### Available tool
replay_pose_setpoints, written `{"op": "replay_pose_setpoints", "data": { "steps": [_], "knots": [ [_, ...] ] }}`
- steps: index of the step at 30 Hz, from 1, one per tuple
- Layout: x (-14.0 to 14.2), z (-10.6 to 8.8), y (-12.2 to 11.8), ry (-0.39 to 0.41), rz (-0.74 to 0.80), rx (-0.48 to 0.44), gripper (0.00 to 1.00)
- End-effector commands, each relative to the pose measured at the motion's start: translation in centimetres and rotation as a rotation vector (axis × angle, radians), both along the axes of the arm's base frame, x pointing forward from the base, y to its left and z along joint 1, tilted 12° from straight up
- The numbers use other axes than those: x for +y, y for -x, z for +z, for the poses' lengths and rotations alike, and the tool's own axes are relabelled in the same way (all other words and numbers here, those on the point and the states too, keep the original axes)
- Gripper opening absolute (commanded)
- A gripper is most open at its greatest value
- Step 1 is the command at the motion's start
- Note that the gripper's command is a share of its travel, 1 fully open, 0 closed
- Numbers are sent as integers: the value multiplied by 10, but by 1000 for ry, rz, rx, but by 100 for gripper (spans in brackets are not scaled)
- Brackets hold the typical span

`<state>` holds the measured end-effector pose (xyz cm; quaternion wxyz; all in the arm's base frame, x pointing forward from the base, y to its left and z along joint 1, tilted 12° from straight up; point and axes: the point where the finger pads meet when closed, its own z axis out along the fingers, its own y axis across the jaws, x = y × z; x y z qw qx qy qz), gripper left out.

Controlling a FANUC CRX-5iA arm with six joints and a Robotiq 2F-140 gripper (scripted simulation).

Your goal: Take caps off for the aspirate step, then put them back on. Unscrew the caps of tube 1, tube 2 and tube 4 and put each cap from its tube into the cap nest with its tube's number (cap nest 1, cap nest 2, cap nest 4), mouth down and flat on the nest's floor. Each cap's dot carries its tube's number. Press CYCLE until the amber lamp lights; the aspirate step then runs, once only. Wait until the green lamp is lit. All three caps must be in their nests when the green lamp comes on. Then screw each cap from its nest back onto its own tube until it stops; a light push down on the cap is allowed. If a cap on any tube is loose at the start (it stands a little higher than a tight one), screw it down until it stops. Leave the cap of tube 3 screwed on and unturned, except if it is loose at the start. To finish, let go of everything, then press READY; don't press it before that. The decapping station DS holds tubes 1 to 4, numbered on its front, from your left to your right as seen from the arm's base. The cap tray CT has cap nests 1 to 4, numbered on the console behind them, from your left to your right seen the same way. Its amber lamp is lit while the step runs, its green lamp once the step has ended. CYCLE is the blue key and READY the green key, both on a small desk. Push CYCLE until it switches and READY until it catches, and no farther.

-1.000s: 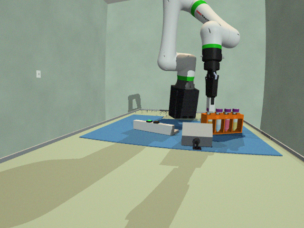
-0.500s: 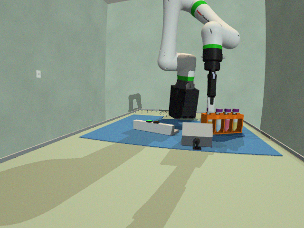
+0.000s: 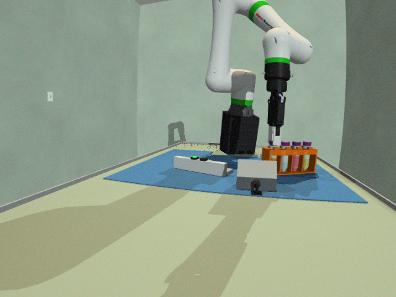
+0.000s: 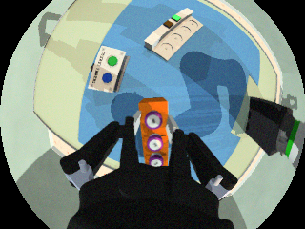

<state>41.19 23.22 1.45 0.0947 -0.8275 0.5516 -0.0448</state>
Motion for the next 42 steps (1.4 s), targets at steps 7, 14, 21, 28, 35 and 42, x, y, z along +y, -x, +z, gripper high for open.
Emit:
{"op": "replay_pose_setpoints", "data": {
  "steps": [7,14,21,28,35,42],
  "knots": [
    [0,0,0,68,413,-40,35],
    [0,0,0,101,594,-61,35],
    [0,0,0,101,594,-61,0],
    [0,0,0,101,594,-61,0],
    [0,0,0,95,561,-57,0],
    [0,0,0,54,333,-31,0]
  ]
}}
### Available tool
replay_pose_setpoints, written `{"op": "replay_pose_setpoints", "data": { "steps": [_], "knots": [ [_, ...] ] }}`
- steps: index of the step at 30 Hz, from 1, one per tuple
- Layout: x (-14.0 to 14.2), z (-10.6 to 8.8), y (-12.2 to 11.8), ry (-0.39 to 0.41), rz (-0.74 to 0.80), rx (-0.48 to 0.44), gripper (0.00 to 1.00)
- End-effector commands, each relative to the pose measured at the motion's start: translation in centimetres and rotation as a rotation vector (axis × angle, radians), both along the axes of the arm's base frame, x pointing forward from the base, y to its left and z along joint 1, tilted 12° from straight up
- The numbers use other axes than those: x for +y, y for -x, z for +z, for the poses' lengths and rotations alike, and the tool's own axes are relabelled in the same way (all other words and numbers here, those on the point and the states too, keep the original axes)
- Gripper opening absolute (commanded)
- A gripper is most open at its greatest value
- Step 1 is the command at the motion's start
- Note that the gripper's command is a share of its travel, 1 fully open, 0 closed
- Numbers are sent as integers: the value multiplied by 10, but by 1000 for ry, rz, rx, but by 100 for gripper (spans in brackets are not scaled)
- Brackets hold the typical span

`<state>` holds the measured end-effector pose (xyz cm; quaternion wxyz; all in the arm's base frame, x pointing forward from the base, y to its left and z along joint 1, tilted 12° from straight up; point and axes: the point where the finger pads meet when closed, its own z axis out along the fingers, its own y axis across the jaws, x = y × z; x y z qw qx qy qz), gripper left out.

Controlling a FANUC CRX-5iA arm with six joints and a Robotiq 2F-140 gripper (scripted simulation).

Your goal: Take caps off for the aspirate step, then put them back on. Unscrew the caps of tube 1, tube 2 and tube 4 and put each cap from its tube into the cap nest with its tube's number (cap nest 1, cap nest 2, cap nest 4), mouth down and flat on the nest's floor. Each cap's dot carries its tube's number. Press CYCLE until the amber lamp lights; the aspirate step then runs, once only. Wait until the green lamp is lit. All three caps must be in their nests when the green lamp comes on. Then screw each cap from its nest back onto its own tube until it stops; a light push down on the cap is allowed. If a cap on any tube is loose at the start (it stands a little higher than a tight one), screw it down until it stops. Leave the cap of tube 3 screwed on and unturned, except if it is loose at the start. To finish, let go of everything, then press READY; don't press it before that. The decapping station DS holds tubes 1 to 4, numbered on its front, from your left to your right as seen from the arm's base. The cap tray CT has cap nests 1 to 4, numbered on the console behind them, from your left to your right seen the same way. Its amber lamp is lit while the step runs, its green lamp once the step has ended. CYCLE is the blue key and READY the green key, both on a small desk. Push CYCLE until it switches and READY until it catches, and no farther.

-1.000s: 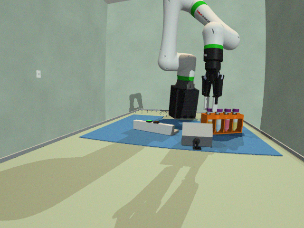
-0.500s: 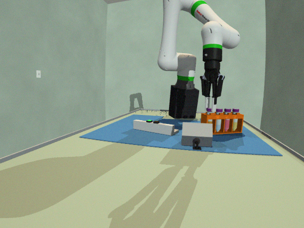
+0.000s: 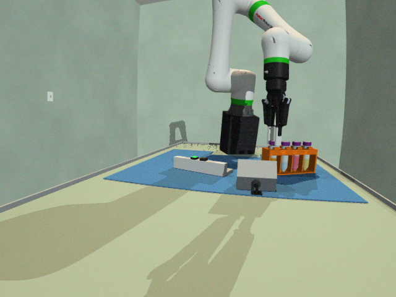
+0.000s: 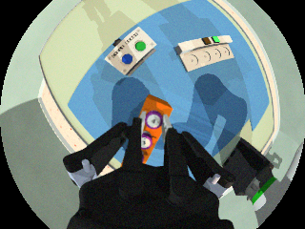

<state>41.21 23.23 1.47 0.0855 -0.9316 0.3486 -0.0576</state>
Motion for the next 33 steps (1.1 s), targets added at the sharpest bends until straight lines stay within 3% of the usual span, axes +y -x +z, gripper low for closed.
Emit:
{"op": "replay_pose_setpoints", "data": {
  "steps": [1,3,17,23,24,33],
  "knots": [
    [0,0,0,-20,-151,12,0],
    [0,0,0,-20,-151,12,0],
    [0,-1,0,-100,-608,67,0],
    [0,-1,0,-103,-626,69,0],
    [0,-1,0,-103,-626,69,35],
    [0,-1,0,-103,-626,69,35]
  ]
}}
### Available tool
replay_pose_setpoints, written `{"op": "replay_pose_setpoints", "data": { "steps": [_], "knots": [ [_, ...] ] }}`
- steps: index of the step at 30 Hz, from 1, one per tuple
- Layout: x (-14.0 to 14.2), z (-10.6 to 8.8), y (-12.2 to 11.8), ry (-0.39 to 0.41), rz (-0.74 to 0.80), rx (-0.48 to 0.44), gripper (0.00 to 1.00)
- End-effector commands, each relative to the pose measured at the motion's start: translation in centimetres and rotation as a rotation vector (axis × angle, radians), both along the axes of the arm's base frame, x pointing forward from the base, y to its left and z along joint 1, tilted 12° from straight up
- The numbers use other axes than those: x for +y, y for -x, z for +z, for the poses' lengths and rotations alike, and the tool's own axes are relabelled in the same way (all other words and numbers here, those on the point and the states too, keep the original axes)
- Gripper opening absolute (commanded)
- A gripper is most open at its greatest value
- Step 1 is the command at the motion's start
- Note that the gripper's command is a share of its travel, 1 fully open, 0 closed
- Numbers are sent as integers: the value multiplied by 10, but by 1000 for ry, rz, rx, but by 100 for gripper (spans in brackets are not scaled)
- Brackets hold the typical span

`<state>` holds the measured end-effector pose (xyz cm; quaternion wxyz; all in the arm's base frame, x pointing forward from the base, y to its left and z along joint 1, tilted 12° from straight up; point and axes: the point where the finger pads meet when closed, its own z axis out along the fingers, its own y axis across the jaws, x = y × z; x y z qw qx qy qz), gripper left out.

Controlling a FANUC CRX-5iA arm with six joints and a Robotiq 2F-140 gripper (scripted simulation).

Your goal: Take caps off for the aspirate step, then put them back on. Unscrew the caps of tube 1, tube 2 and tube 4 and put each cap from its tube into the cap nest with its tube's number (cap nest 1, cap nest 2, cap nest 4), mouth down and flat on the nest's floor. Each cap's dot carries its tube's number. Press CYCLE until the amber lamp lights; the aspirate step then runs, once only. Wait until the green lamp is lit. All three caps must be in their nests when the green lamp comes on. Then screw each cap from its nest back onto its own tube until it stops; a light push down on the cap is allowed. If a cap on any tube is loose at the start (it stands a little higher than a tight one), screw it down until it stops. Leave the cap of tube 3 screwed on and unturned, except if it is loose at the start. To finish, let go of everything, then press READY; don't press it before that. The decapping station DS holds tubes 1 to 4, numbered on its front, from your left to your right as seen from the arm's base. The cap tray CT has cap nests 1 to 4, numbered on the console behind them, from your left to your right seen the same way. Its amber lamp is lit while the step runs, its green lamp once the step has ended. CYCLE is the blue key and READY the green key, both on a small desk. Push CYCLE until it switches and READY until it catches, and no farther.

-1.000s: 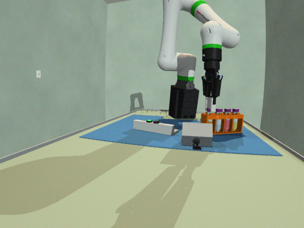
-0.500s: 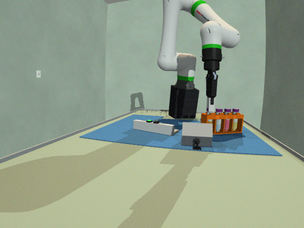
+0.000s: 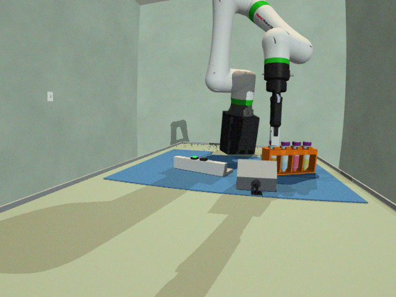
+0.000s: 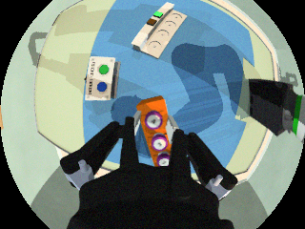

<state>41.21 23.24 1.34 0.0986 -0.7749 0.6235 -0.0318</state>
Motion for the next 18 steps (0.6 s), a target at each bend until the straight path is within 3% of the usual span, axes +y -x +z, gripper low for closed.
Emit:
{"op": "replay_pose_setpoints", "data": {
  "steps": [1,4,18],
  "knots": [
    [0,0,0,0,0,0,35],
    [0,1,0,7,39,-5,35],
    [0,1,0,103,587,-68,35]
  ]
}}
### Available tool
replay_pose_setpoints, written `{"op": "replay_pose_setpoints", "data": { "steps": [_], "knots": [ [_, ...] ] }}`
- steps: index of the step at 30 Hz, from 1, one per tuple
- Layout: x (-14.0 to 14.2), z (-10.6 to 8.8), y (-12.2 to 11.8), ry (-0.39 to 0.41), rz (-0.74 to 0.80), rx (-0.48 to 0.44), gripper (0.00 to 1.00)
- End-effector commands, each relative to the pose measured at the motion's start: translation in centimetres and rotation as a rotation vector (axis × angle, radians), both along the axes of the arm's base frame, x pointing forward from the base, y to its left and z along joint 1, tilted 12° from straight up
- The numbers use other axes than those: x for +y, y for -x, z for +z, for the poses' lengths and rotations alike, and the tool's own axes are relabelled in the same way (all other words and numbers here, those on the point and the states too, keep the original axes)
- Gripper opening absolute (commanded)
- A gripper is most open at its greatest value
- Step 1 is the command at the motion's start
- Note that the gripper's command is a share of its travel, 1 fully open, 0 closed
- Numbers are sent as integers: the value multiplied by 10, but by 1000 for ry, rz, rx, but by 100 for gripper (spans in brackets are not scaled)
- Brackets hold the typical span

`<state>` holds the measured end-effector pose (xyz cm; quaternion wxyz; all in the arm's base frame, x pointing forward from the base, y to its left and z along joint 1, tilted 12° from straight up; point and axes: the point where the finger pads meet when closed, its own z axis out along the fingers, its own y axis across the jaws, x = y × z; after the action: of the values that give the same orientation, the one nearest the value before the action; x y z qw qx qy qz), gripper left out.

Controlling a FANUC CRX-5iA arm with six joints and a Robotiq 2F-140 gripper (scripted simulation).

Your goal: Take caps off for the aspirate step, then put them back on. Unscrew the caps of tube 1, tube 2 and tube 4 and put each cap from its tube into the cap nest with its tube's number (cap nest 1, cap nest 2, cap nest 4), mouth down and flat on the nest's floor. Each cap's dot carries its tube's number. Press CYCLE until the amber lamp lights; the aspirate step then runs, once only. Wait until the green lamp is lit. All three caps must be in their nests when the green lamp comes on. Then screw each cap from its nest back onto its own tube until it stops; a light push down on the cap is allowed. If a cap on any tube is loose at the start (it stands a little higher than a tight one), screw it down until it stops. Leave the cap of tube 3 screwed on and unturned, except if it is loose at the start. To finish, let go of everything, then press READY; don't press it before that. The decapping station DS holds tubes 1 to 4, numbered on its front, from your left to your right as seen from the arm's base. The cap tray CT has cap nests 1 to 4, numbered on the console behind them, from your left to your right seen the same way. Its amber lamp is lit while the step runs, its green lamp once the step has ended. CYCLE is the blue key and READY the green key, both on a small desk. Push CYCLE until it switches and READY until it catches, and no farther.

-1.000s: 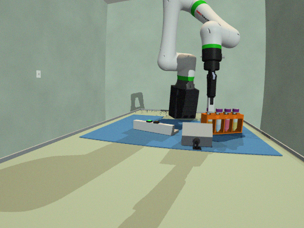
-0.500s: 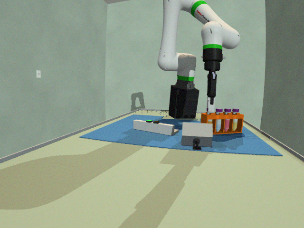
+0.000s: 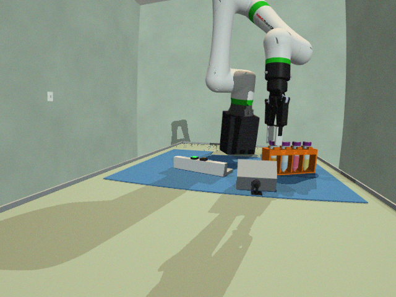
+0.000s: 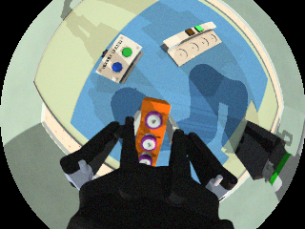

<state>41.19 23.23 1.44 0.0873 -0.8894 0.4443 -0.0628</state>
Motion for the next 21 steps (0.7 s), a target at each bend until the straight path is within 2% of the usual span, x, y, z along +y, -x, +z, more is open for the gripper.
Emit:
{"op": "replay_pose_setpoints", "data": {
  "steps": [1,3,10,16,17,21],
  "knots": [
    [0,0,0,25,209,-6,35],
    [0,0,0,25,209,-6,35],
    [0,0,0,75,479,-35,35],
    [0,0,0,75,479,-35,35],
    [0,0,0,75,479,-35,0],
    [0,0,0,75,479,-35,0]
  ]
}}
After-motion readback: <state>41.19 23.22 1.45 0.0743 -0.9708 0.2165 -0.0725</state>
